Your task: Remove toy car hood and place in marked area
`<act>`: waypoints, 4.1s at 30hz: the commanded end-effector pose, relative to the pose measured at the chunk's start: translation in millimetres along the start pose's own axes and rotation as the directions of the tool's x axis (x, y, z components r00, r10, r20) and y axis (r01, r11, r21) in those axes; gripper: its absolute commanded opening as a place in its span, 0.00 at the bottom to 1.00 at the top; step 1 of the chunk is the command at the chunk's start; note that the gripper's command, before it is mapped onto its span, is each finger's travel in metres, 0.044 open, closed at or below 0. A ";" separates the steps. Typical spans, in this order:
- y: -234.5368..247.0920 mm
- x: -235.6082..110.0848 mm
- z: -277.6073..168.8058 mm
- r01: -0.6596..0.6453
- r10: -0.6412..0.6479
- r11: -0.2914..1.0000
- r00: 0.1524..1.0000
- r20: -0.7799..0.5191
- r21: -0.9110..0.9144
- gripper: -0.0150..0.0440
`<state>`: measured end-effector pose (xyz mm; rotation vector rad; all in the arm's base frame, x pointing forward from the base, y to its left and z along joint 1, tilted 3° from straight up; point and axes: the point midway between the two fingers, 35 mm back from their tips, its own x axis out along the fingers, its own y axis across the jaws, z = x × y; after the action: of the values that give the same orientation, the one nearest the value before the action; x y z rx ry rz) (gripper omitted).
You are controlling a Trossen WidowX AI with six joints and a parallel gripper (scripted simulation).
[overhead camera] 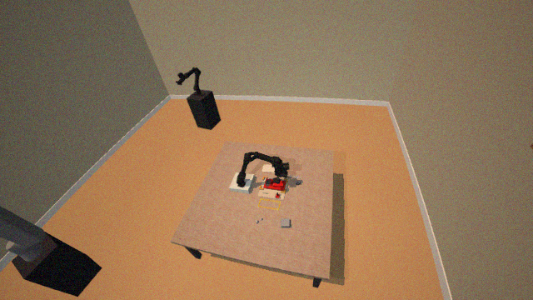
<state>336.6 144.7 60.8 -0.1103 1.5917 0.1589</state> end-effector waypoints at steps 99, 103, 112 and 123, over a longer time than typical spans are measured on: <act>-4.0 56.5 -4.2 0.005 -0.005 1.000 1.000 -0.006 -0.003 1.00; -3.2 54.8 -3.0 0.001 -0.001 1.000 1.000 -0.002 -0.002 0.96; -3.2 54.8 -3.0 0.001 -0.001 1.000 1.000 -0.002 -0.002 0.79; -3.2 51.3 -2.8 0.001 -0.001 1.000 1.000 -0.002 -0.002 0.40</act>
<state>332.3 142.1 6.3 -0.1139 1.5959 0.1577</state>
